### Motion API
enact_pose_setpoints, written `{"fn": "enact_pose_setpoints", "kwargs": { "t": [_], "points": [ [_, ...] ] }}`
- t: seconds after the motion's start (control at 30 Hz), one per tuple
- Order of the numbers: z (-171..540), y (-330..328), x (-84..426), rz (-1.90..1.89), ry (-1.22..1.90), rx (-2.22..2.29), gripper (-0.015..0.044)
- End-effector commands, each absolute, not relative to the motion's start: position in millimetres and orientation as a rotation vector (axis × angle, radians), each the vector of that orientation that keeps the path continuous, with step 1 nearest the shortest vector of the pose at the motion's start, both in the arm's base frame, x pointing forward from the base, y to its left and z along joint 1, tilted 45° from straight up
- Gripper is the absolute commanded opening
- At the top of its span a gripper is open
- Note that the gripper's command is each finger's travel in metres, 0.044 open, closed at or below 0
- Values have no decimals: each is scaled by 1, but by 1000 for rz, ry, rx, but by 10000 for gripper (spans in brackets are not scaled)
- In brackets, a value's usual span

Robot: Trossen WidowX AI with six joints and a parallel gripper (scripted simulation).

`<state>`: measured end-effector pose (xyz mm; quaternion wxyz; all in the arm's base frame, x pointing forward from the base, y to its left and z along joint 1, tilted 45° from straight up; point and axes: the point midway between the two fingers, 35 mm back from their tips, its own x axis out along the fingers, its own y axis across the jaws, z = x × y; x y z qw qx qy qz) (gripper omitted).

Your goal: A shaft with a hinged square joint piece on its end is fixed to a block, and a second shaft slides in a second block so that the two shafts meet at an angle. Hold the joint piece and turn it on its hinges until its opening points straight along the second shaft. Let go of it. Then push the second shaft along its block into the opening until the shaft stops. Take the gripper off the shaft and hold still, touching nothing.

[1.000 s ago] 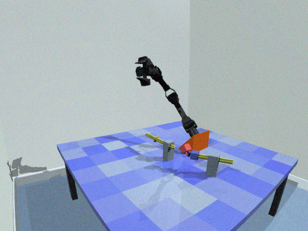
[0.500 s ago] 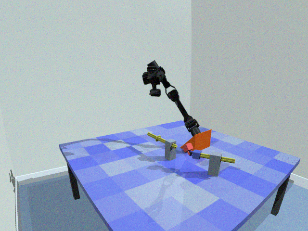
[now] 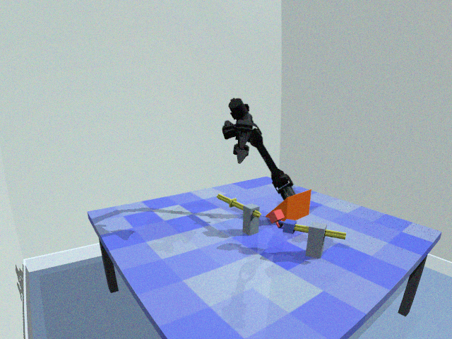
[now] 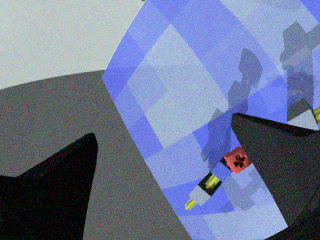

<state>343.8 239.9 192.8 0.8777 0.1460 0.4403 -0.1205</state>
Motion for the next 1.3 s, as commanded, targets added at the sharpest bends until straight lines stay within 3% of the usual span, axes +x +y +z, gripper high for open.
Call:
{"fn": "enact_pose_setpoints", "kwargs": {
  "t": [0.0, 0.87, 1.27],
  "points": [
    [169, 236, 334, -296, 978, 201, 440],
    [74, 175, 258, -610, 1323, -603, 440],
    [68, 170, 257, -526, 1395, -772, 440]
  ]
}}
